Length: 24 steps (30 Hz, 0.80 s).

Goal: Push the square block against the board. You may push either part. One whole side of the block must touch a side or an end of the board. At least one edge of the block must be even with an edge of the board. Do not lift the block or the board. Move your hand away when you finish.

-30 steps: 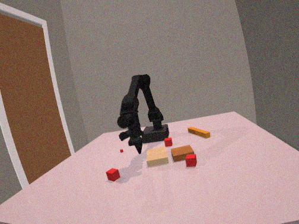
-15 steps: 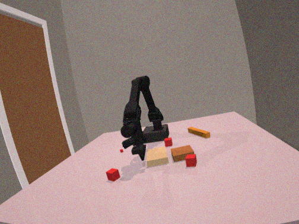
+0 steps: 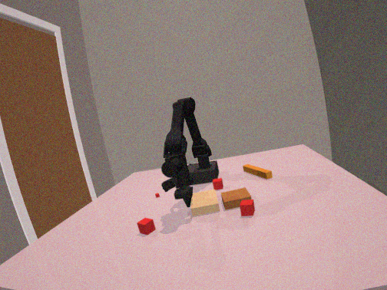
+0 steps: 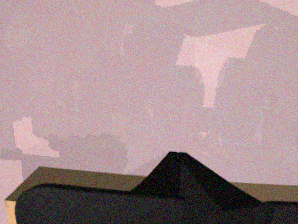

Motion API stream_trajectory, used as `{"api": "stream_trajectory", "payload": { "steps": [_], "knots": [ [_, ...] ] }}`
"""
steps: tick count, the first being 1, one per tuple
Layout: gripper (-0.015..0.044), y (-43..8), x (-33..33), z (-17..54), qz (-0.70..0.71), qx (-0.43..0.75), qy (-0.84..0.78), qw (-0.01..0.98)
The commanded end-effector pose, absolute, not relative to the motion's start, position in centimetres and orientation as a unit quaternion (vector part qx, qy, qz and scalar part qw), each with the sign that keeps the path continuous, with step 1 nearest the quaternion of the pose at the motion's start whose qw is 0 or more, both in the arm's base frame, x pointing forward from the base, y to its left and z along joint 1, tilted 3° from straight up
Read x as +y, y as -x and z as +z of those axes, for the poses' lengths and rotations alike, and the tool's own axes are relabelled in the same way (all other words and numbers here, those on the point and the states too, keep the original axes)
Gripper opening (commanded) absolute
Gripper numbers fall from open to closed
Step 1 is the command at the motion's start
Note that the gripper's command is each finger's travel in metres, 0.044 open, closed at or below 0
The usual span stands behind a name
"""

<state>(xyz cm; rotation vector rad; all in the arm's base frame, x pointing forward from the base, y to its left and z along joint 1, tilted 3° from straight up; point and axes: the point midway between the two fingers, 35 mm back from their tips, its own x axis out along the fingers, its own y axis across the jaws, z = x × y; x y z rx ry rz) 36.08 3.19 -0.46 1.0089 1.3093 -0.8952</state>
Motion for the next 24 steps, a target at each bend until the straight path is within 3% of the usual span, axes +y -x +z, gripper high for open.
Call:
{"api": "stream_trajectory", "payload": {
  "steps": [1, 24],
  "knots": [
    [0.0000, -35.6, 4.1, -0.6, -0.383, 0.566, -0.433, 0.588],
    [0.0000, -36.7, 1.6, -0.6, -0.383, 0.566, -0.433, 0.588]
  ]
}}
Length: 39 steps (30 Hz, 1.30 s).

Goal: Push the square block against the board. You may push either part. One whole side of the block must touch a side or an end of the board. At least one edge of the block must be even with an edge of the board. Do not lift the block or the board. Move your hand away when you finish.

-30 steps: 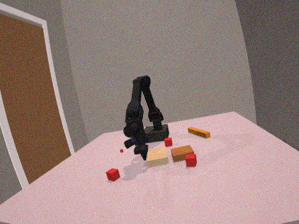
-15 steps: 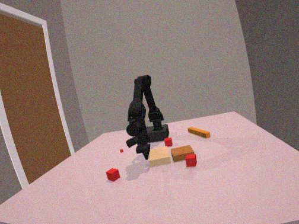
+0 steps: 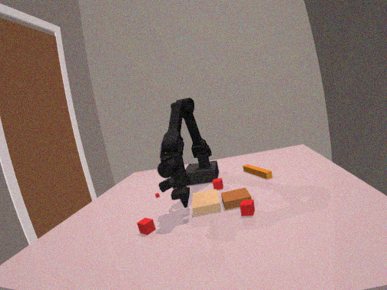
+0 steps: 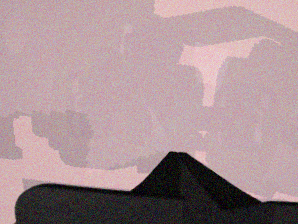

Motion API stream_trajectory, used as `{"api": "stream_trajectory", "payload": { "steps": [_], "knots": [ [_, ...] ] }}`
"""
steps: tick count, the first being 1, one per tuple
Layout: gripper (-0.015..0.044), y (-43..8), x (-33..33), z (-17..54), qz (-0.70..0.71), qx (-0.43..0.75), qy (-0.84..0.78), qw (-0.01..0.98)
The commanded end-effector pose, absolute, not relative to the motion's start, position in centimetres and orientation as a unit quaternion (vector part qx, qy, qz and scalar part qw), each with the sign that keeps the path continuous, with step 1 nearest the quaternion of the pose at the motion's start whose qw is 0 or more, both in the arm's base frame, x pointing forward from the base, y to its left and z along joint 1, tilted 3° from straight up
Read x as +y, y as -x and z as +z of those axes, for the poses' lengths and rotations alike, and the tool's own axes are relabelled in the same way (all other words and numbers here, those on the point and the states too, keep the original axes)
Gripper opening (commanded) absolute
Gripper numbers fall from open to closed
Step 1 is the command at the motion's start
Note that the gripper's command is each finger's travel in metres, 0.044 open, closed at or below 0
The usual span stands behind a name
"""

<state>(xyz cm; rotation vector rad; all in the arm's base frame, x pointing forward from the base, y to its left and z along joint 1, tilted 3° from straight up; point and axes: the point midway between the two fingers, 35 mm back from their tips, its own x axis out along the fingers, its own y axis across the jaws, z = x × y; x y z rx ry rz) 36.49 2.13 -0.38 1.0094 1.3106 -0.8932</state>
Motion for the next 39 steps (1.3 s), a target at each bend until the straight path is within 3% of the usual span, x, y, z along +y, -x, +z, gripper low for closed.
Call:
{"api": "stream_trajectory", "payload": {
  "steps": [1, 16, 22, 35, 39],
  "knots": [
    [0.0000, -36.8, 1.5, -0.6, -0.383, 0.566, -0.433, 0.588],
    [0.0000, -37.5, -0.8, -0.6, -0.383, 0.565, -0.432, 0.589],
    [0.0000, -37.1, -0.6, 4.9, -0.383, 0.565, -0.432, 0.589],
    [0.0000, -38.7, 3.2, 5.2, -0.381, 0.566, -0.432, 0.589],
    [0.0000, -39.0, 3.4, 0.9, -0.381, 0.566, -0.432, 0.589]
  ]
}}
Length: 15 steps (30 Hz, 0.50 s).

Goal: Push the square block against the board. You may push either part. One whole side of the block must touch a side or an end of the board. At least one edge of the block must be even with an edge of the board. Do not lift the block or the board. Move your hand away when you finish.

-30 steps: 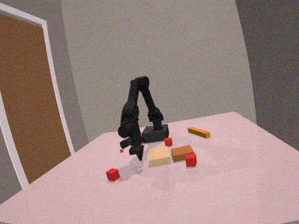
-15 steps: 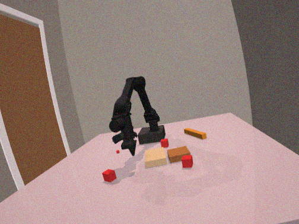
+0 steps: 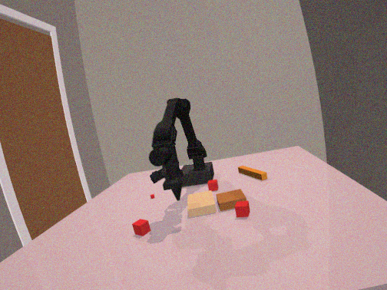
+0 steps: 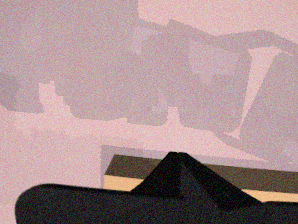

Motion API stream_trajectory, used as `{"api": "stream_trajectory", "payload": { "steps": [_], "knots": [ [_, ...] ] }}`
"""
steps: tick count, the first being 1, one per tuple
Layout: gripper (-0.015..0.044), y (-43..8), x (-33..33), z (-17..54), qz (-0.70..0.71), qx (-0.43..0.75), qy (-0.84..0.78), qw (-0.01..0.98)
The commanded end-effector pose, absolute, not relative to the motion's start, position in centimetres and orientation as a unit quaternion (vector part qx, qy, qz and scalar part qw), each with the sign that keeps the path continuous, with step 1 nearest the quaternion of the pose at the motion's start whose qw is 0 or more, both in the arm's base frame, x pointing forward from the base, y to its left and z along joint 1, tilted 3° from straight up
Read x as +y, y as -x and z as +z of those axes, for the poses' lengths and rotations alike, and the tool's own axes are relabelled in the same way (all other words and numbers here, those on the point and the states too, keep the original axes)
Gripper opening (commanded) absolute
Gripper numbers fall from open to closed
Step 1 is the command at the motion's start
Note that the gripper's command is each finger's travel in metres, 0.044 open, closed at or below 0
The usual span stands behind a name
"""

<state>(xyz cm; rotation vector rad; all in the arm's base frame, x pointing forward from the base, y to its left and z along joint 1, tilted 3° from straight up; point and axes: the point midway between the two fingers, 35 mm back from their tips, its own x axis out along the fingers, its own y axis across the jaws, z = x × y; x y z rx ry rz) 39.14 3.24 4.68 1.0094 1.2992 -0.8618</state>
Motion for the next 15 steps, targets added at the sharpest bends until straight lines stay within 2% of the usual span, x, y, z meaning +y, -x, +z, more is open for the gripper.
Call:
{"api": "stream_trajectory", "payload": {
  "steps": [1, 15],
  "knots": [
    [0.0000, -39.05, 3.42, 0.01, -0.381, 0.566, -0.432, 0.589],
    [0.0000, -38.84, 4.22, -0.27, -0.381, 0.566, -0.433, 0.589]
  ]
}}
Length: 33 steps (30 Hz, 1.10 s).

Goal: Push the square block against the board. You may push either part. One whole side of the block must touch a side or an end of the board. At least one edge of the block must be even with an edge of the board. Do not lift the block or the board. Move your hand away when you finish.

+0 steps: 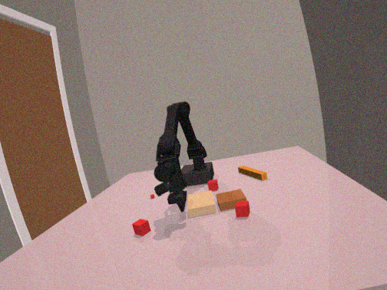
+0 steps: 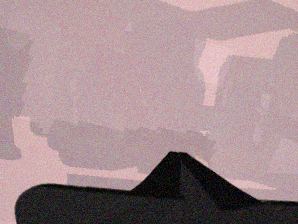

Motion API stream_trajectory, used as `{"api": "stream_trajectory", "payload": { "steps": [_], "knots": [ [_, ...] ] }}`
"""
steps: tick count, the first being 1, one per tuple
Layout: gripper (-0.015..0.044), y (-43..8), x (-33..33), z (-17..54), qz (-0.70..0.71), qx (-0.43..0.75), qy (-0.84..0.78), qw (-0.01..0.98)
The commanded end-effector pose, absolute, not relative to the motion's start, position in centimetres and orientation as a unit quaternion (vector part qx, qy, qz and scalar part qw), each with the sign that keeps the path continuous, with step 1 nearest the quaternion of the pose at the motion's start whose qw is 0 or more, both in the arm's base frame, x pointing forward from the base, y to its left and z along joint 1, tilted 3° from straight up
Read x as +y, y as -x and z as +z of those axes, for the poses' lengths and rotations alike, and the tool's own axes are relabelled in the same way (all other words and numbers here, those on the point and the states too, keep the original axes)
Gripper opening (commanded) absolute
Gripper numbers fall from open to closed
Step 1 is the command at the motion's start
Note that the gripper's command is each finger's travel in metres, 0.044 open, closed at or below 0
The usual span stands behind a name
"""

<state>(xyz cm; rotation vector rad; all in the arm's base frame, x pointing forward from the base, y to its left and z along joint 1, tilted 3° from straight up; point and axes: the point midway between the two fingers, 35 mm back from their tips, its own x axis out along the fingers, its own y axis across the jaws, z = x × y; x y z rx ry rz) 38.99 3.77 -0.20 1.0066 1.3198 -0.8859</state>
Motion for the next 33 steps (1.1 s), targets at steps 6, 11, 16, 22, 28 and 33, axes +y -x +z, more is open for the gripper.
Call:
{"api": "stream_trajectory", "payload": {
  "steps": [6, 11, 16, 22, 28, 33],
  "knots": [
    [0.0000, -38.6, 5.0, -0.3, -0.381, 0.567, -0.433, 0.589],
    [0.0000, -38.5, 5.6, -0.3, -0.381, 0.567, -0.433, 0.589],
    [0.0000, -38.3, 6.2, -0.2, -0.381, 0.567, -0.433, 0.589],
    [0.0000, -38.0, 6.9, -0.2, -0.381, 0.567, -0.433, 0.588],
    [0.0000, -37.8, 7.6, -0.2, -0.381, 0.567, -0.433, 0.588],
    [0.0000, -37.9, 7.2, -0.2, -0.381, 0.567, -0.433, 0.588]
  ]
}}
